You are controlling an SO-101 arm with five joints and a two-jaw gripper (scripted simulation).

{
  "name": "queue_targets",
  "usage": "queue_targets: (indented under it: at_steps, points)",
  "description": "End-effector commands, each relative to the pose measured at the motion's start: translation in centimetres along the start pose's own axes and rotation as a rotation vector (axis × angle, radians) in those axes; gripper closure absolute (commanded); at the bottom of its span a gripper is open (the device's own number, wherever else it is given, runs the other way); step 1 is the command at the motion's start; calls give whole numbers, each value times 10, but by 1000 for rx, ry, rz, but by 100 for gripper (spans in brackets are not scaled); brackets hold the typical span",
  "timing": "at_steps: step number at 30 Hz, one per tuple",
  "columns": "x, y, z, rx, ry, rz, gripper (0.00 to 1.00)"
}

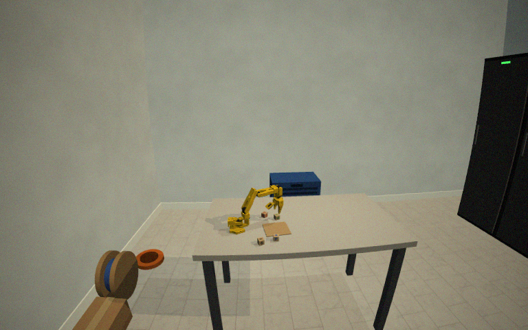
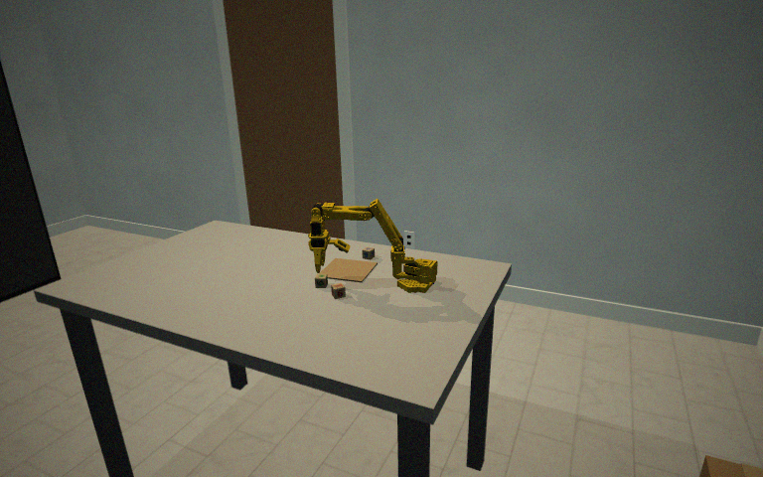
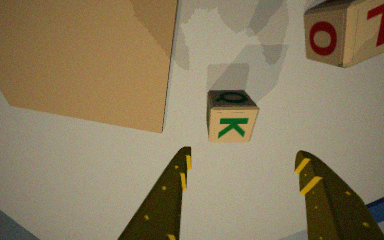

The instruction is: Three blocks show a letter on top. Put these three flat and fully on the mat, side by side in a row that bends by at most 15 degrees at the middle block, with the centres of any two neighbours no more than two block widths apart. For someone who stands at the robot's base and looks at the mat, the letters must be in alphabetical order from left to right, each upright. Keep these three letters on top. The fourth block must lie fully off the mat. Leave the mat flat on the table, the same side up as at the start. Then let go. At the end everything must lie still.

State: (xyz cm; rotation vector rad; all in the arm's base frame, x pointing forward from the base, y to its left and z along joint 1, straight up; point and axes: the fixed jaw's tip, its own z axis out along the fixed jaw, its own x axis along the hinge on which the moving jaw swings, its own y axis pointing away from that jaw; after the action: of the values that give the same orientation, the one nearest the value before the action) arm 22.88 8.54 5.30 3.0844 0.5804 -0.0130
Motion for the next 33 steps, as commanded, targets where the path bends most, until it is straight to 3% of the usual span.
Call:
queue_targets:
  at_steps: [1, 19, 33]
  points:
    - [11, -2, -29, 4, 137, -13, 65]
    - [13, -2, -20, 4, 135, -13, 65]
    - [16, -2, 1, 4, 135, -13, 65]
